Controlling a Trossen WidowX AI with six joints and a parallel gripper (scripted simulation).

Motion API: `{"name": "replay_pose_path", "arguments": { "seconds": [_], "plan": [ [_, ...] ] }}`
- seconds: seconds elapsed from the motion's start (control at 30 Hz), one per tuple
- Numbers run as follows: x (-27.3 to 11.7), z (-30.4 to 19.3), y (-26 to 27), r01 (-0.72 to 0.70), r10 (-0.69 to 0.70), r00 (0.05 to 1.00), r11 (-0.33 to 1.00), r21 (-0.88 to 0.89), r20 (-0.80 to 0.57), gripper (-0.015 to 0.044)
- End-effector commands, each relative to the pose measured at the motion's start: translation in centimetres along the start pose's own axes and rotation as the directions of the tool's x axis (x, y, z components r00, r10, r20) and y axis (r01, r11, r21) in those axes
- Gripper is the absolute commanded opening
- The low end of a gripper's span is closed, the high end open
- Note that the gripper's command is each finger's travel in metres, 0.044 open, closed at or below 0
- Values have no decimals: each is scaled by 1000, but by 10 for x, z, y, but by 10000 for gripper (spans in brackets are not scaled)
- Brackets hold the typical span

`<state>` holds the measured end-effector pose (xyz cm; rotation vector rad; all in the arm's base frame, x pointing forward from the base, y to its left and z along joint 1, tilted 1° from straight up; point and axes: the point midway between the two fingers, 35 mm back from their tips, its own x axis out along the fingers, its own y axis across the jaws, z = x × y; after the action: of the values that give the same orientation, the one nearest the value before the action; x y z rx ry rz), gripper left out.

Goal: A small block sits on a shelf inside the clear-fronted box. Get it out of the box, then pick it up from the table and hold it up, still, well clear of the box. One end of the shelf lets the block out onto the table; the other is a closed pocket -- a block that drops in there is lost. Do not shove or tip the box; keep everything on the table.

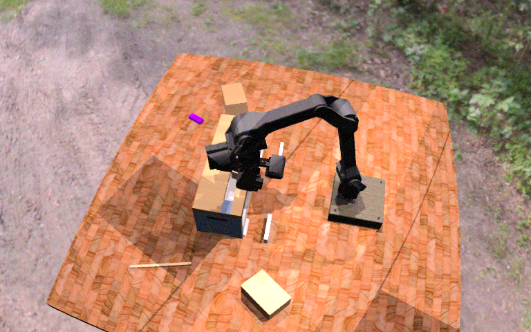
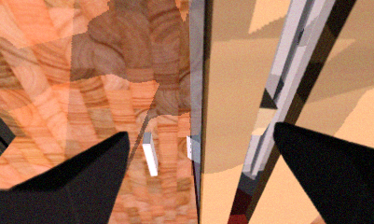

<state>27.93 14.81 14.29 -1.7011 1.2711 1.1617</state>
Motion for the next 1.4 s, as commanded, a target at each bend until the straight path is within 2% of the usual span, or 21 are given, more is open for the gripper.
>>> {"name": "replay_pose_path", "arguments": {
  "seconds": [0.0,1.17,1.37],
  "plan": [
    [7,4,0,0,0,1000,1000,-5,4,400],
    [61,23,2,-1,1,1000,1000,-5,4,400],
    [57,16,1,0,0,1000,1000,-1,0,400]
  ]
}}
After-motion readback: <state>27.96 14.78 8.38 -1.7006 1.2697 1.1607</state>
